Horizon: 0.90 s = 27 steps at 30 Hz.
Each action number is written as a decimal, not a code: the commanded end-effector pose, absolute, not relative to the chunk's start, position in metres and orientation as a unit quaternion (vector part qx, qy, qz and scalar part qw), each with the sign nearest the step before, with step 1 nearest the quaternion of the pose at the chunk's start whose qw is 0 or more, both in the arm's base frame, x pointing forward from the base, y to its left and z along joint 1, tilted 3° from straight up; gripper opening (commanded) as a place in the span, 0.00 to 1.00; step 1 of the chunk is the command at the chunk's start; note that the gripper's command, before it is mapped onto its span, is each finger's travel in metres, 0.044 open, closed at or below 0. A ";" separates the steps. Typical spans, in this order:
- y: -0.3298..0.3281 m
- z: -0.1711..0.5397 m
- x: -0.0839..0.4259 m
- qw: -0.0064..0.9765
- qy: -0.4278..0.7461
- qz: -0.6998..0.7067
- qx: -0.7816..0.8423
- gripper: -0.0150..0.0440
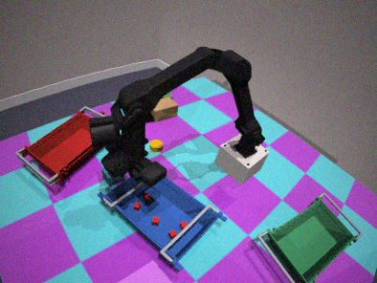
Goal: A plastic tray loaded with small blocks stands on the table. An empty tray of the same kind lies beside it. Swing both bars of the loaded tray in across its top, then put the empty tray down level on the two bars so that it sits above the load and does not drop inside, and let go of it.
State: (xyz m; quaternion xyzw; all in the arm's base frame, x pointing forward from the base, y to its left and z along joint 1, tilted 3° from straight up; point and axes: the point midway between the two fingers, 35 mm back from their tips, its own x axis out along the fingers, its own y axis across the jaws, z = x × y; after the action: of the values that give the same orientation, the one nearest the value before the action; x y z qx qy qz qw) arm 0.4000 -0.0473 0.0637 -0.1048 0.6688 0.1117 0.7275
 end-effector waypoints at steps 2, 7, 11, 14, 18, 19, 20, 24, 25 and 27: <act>-0.047 0.063 0.400 0.727 0.669 0.112 -0.105 0.41; -0.047 0.063 0.400 0.727 0.669 0.112 -0.105 0.41; -0.047 0.063 0.400 0.727 0.669 0.112 -0.105 0.32; -0.047 0.063 0.400 0.727 0.669 0.112 -0.105 0.25; -0.047 0.063 0.400 0.727 0.669 0.112 -0.105 0.25; -0.047 0.063 0.400 0.727 0.669 0.112 -0.105 0.25; -0.047 0.064 0.400 0.727 0.669 0.112 -0.105 0.25; -0.047 0.064 0.400 0.727 0.669 0.112 -0.105 0.25; -0.047 0.064 0.400 0.727 0.669 0.112 -0.105 0.25; -0.047 0.064 0.400 0.727 0.669 0.112 -0.105 0.25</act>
State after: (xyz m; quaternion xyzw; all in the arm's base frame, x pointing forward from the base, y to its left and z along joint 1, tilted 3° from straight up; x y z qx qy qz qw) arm 0.4000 -0.0473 0.0636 -0.1047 0.6689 0.1118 0.7274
